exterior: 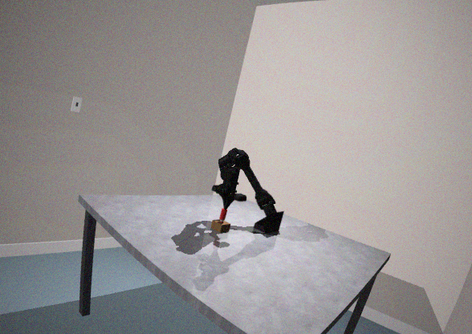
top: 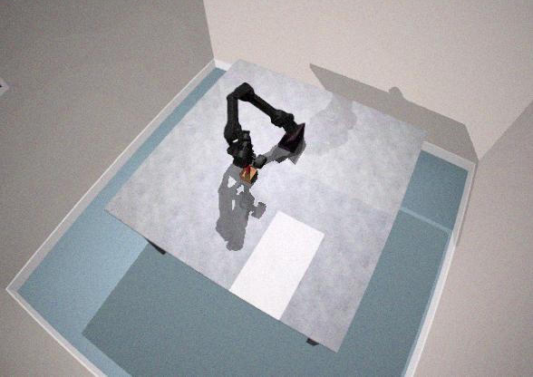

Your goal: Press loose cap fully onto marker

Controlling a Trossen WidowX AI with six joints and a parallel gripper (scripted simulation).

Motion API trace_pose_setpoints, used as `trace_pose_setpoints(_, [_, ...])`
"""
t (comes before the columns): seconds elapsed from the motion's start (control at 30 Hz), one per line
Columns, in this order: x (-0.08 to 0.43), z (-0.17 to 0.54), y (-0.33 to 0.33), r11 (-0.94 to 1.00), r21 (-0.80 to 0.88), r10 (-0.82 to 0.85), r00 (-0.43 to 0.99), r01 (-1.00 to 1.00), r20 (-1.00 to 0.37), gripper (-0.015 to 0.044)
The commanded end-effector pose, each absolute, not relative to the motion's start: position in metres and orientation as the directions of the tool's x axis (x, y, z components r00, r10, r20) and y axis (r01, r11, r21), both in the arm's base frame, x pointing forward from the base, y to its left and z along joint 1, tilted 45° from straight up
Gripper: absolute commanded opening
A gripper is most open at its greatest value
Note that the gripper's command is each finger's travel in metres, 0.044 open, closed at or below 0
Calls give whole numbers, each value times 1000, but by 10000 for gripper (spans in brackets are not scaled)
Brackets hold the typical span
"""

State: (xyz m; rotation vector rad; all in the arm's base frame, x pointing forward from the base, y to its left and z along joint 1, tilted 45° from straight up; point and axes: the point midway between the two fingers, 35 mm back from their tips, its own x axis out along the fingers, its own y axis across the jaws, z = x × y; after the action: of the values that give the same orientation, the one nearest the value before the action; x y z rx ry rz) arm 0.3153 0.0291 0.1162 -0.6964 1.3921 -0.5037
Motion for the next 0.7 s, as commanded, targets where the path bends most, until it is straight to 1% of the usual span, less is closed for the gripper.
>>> trace_pose_setpoints(0.0, [315,117,30,706,-704,-693,129,-79,-709,0])
trace_pose_setpoints(0.17, [315,119,32,707,-703,-691,133,-81,-710,0])
trace_pose_setpoints(0.33, [304,171,84,719,-682,-652,214,-129,-728,0])
trace_pose_setpoints(0.47, [300,180,91,721,-679,-645,226,-137,-730,0])
trace_pose_setpoints(0.67, [300,180,91,721,-679,-645,226,-137,-730,158])
